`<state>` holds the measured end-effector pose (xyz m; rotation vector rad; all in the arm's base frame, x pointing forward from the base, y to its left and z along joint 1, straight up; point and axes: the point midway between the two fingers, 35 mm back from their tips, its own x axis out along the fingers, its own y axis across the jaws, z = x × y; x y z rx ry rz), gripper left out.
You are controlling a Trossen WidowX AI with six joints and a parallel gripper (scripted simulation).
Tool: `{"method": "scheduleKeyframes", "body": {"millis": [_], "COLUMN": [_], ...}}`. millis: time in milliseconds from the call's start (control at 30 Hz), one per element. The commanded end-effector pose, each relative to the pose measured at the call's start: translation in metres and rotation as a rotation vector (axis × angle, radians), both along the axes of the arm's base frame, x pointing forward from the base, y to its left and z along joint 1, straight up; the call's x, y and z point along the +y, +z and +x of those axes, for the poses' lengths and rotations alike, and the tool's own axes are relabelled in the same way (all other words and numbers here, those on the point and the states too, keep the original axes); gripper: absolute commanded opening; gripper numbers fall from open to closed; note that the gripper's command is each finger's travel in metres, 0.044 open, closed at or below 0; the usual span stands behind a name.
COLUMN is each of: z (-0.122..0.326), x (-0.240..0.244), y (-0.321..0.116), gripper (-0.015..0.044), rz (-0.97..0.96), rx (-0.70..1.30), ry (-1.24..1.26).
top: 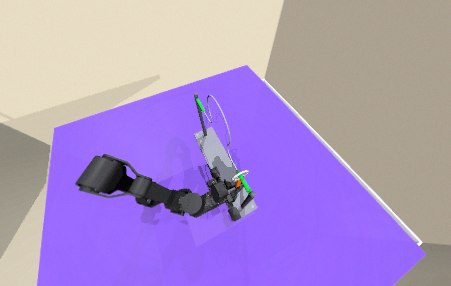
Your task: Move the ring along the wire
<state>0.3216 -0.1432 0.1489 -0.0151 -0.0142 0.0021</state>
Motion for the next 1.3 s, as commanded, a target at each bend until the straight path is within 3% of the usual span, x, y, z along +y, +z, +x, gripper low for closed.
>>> {"method": "scheduleKeyframes", "body": {"millis": [0, 733, 1267], "z": [0.000, 0.000, 0.000], "x": [0.004, 0.028, 0.059], "y": [0.001, 0.000, 0.002], "gripper": [-0.0150, -0.0150, -0.0150], "rz": [0.001, 0.023, 0.145], "rx": [-0.001, 0.000, 0.001], "ry": [-0.001, -0.001, 0.001]}}
